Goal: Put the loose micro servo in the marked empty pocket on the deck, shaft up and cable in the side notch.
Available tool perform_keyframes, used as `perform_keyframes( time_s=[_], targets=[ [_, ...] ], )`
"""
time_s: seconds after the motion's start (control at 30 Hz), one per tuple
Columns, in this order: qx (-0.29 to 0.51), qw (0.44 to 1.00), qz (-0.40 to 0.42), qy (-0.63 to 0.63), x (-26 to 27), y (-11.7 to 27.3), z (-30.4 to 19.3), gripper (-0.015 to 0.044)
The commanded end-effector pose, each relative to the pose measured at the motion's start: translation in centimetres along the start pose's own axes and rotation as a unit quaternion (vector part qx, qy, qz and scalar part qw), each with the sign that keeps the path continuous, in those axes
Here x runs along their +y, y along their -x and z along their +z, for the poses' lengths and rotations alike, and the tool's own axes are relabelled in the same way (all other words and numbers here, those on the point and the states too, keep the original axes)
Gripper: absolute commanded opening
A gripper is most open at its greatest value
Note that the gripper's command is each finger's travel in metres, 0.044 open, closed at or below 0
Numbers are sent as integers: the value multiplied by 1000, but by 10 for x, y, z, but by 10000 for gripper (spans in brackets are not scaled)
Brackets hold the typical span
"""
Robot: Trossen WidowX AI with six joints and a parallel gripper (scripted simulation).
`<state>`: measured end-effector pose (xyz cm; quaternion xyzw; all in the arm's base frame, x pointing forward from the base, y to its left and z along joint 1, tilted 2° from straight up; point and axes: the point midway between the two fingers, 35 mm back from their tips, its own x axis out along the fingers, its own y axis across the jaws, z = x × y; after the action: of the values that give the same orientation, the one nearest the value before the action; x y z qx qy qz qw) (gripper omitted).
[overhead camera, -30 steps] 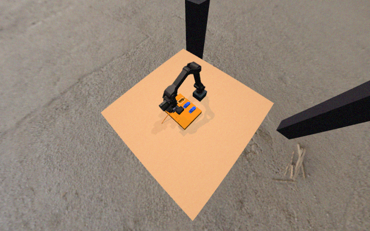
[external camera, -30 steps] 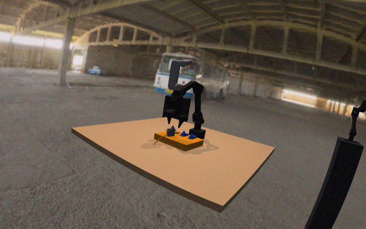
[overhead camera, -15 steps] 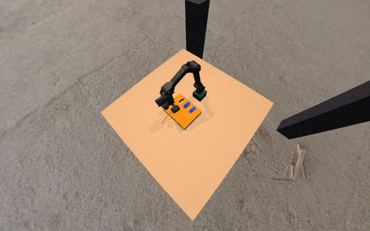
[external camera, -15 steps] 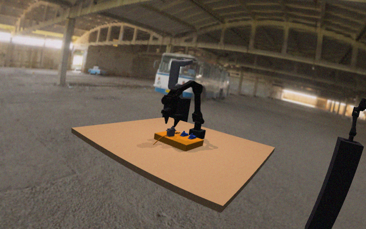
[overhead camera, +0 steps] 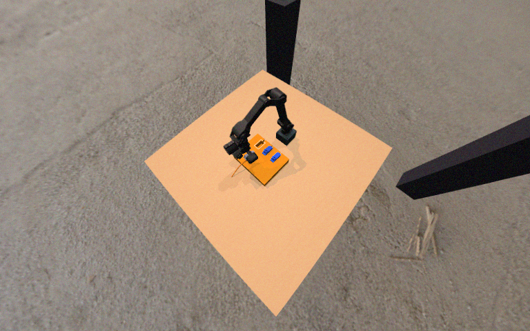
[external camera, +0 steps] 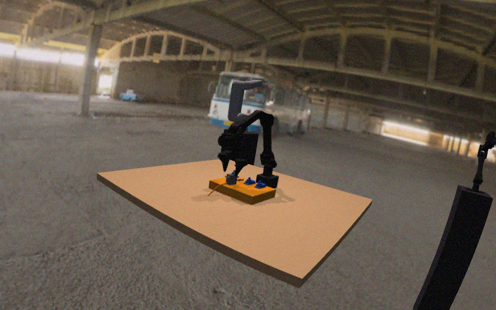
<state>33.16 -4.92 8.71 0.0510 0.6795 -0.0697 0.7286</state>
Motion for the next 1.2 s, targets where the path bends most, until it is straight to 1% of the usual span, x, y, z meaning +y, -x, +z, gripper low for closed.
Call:
perform_keyframes(
  time_s=[0.0,0.13,0.53,0.73,0.83,1.0,1.17],
  targets=[
    [4,1000,2,-2,0,-9,-2,440],
    [4,1000,2,-2,0,-13,-2,440],
    [4,1000,2,-2,0,-13,-2,125],
    [4,1000,2,-2,0,-13,-2,85],
    [4,1000,2,-2,0,-7,-2,6],
    [4,1000,2,-2,0,15,-6,0],
    [4,1000,2,-2,0,17,-9,0]
  ],
)
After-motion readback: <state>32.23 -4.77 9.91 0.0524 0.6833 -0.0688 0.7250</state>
